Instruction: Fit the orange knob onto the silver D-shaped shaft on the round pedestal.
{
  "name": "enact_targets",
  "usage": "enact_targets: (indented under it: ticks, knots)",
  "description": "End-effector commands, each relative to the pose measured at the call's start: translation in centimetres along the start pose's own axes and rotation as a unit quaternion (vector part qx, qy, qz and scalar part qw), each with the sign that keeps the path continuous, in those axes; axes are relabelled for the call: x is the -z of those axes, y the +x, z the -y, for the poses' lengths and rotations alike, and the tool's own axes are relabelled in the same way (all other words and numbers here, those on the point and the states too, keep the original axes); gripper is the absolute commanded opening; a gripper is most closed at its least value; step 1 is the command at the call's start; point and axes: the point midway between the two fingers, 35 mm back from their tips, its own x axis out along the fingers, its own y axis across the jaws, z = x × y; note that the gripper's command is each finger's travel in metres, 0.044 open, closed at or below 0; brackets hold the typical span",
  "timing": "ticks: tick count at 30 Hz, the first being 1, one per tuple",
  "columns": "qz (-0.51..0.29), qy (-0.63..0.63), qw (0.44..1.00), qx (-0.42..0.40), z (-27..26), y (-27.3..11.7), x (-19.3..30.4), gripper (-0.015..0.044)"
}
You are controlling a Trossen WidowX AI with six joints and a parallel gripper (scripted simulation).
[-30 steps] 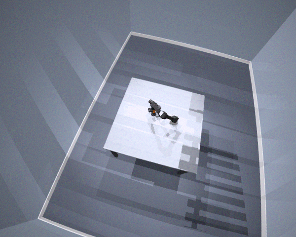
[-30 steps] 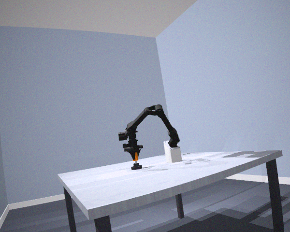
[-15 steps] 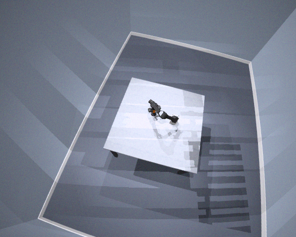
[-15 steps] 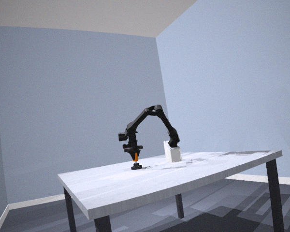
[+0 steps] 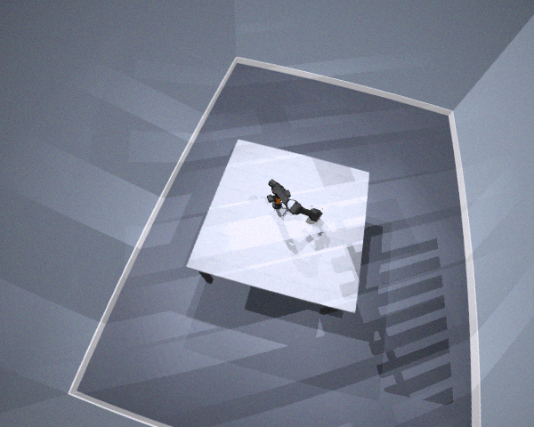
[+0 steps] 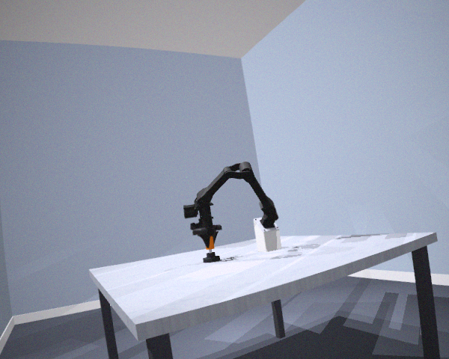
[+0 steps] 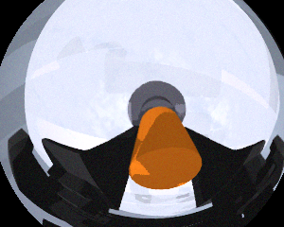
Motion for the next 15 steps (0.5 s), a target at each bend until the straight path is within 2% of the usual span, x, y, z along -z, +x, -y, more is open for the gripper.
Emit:
enact_targets:
  ticks: [1, 5, 15]
  knots:
    - [0.002, -0.024, 1.0, -0.003, -0.04, -0.37, 0.06, 0.0]
    - [0.003, -0.096, 0.995, -0.003, -0.07, -0.46, -0.04, 0.0]
    - [0.003, -0.101, 0.995, -0.003, -0.03, -0.02, -0.25, 0.0]
